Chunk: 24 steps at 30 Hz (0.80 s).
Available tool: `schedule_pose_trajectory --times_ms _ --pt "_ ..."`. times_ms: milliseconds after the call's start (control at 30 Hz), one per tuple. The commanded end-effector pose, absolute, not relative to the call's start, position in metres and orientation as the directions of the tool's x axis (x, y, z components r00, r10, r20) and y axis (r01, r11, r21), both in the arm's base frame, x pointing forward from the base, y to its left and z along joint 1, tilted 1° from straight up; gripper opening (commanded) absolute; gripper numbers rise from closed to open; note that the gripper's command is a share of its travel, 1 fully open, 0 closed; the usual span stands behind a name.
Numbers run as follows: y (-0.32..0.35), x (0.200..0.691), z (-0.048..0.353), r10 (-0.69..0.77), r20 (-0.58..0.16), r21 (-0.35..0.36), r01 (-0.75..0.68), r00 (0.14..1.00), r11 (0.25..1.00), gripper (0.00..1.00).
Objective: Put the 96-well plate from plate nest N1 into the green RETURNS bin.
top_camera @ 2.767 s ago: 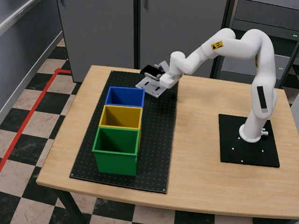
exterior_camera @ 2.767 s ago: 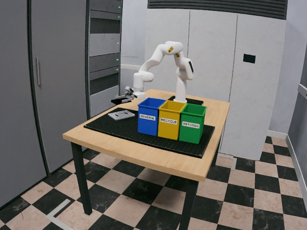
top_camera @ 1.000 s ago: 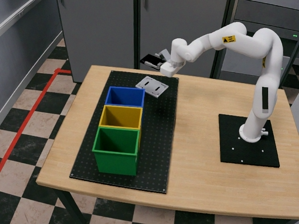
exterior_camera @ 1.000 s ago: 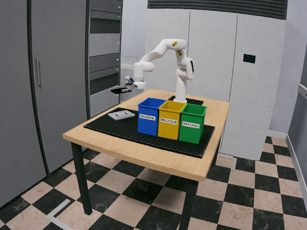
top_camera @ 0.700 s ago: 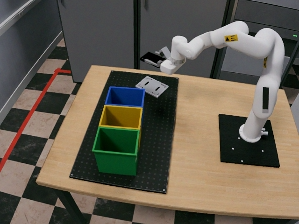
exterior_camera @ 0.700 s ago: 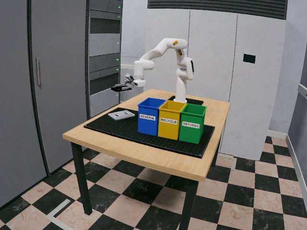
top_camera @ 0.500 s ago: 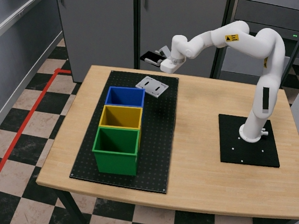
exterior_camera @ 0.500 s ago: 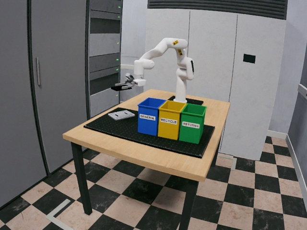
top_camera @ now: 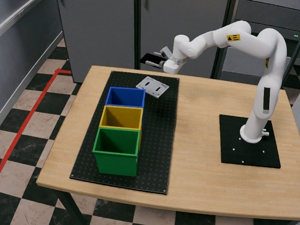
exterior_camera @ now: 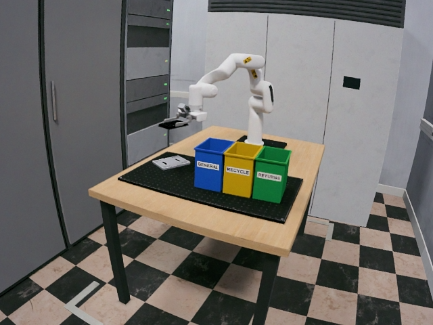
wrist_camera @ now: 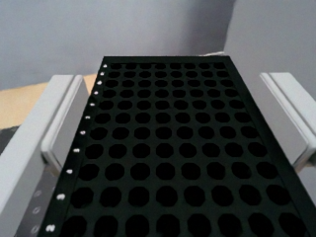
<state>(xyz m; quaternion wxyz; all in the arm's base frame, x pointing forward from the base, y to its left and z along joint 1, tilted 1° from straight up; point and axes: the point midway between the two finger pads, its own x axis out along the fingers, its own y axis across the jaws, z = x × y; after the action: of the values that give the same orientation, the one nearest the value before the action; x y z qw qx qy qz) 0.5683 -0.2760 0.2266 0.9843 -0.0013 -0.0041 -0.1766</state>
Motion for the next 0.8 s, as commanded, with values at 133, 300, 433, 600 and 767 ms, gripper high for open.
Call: schedule_pose_trajectory --times_ms 133,300,433,600,767 --pt "-0.252 0.574 0.229 -0.099 0.015 0.001 0.099 0.995 0.995 0.0" --pt "-0.236 0.577 0.229 0.039 0.015 -0.001 -0.039 0.999 0.999 0.0" --pt "-0.226 0.579 0.229 0.039 0.015 -0.001 -0.039 0.999 0.999 0.0" --pt "-0.213 0.581 0.228 0.039 0.016 -0.001 -0.039 0.999 0.999 0.0" --pt "-0.196 0.584 0.228 0.039 0.016 -0.001 -0.039 0.999 0.999 0.0"
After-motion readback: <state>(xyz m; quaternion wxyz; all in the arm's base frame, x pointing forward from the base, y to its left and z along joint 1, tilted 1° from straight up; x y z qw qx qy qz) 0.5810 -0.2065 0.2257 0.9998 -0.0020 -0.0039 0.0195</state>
